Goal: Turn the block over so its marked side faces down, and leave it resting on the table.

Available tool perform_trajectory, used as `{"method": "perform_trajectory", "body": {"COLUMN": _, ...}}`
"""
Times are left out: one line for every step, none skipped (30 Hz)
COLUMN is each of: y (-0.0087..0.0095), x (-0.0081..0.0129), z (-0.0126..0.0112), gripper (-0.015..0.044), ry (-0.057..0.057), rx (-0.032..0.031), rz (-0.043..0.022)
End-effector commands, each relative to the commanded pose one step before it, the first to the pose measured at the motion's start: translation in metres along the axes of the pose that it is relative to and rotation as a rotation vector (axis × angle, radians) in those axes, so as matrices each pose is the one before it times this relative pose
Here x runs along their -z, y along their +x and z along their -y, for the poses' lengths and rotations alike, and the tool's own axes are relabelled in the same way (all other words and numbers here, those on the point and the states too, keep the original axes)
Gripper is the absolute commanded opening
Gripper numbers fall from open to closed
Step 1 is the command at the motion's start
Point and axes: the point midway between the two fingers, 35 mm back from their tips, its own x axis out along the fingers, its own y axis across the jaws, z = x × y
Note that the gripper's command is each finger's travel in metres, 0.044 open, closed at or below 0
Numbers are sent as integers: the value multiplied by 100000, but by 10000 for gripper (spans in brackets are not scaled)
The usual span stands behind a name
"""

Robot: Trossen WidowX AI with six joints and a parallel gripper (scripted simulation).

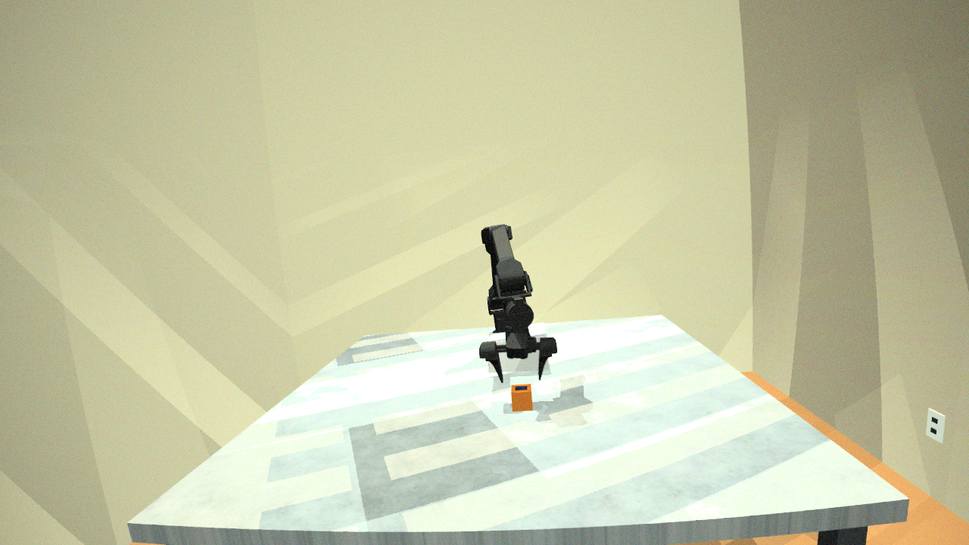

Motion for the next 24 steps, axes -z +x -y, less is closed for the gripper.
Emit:
{"method": "perform_trajectory", "body": {"y": 971, "x": 181, "z": 85, "gripper": 440, "ry": -528, "rx": 569, "rz": -1114}}
{"method": "perform_trajectory", "body": {"y": 164, "x": -3, "z": 0, "gripper": 440, "ry": -5, "rx": 4, "rz": -4}}
{"method": "perform_trajectory", "body": {"y": 163, "x": -3, "z": 0, "gripper": 440, "ry": -2, "rx": 2, "rz": -2}}
{"method": "perform_trajectory", "body": {"y": 162, "x": -3, "z": 0, "gripper": 440, "ry": 2, "rx": -1, "rz": 1}}
{"method": "perform_trajectory", "body": {"y": 162, "x": -2, "z": 0, "gripper": 440, "ry": 2, "rx": -1, "rz": 1}}
{"method": "perform_trajectory", "body": {"y": 162, "x": -1, "z": 0, "gripper": 440, "ry": 2, "rx": -1, "rz": 1}}
{"method": "perform_trajectory", "body": {"y": 162, "x": -1, "z": 0, "gripper": 440, "ry": 2, "rx": -1, "rz": 1}}
{"method": "perform_trajectory", "body": {"y": 162, "x": 0, "z": 0, "gripper": 440, "ry": 2, "rx": -1, "rz": 1}}
{"method": "perform_trajectory", "body": {"y": 162, "x": 1, "z": 0, "gripper": 440, "ry": 2, "rx": -1, "rz": 1}}
{"method": "perform_trajectory", "body": {"y": 161, "x": 2, "z": 0, "gripper": 440, "ry": 2, "rx": -1, "rz": 1}}
{"method": "perform_trajectory", "body": {"y": 161, "x": 2, "z": 0, "gripper": 440, "ry": 2, "rx": -1, "rz": 1}}
{"method": "perform_trajectory", "body": {"y": 161, "x": 3, "z": 0, "gripper": 440, "ry": 2, "rx": -1, "rz": 1}}
{"method": "perform_trajectory", "body": {"y": 161, "x": 4, "z": 1, "gripper": 440, "ry": 2, "rx": -1, "rz": 1}}
{"method": "perform_trajectory", "body": {"y": 161, "x": 5, "z": 1, "gripper": 440, "ry": 2, "rx": -1, "rz": 1}}
{"method": "perform_trajectory", "body": {"y": 161, "x": 5, "z": 1, "gripper": 440, "ry": 2, "rx": -1, "rz": 1}}
{"method": "perform_trajectory", "body": {"y": 161, "x": 6, "z": 1, "gripper": 440, "ry": 2, "rx": -1, "rz": 1}}
{"method": "perform_trajectory", "body": {"y": 161, "x": 7, "z": 1, "gripper": 440, "ry": 2, "rx": -1, "rz": 0}}
{"method": "perform_trajectory", "body": {"y": 160, "x": 8, "z": 1, "gripper": 440, "ry": 2, "rx": -1, "rz": 0}}
{"method": "perform_trajectory", "body": {"y": 129, "x": 7, "z": 1, "gripper": 440, "ry": 2, "rx": 0, "rz": 0}}
{"method": "perform_trajectory", "body": {"y": 77, "x": 4, "z": 1, "gripper": 440, "ry": 1, "rx": 0, "rz": 0}}
{"method": "perform_trajectory", "body": {"y": 26, "x": 1, "z": 0, "gripper": 440, "ry": 0, "rx": 0, "rz": 0}}
{"method": "perform_trajectory", "body": {"y": 0, "x": 0, "z": 0, "gripper": 440, "ry": 0, "rx": 0, "rz": 0}}
{"method": "perform_trajectory", "body": {"y": 0, "x": 0, "z": 0, "gripper": 414, "ry": 0, "rx": 0, "rz": 0}}
{"method": "perform_trajectory", "body": {"y": 0, "x": 0, "z": 0, "gripper": 387, "ry": 0, "rx": 0, "rz": 0}}
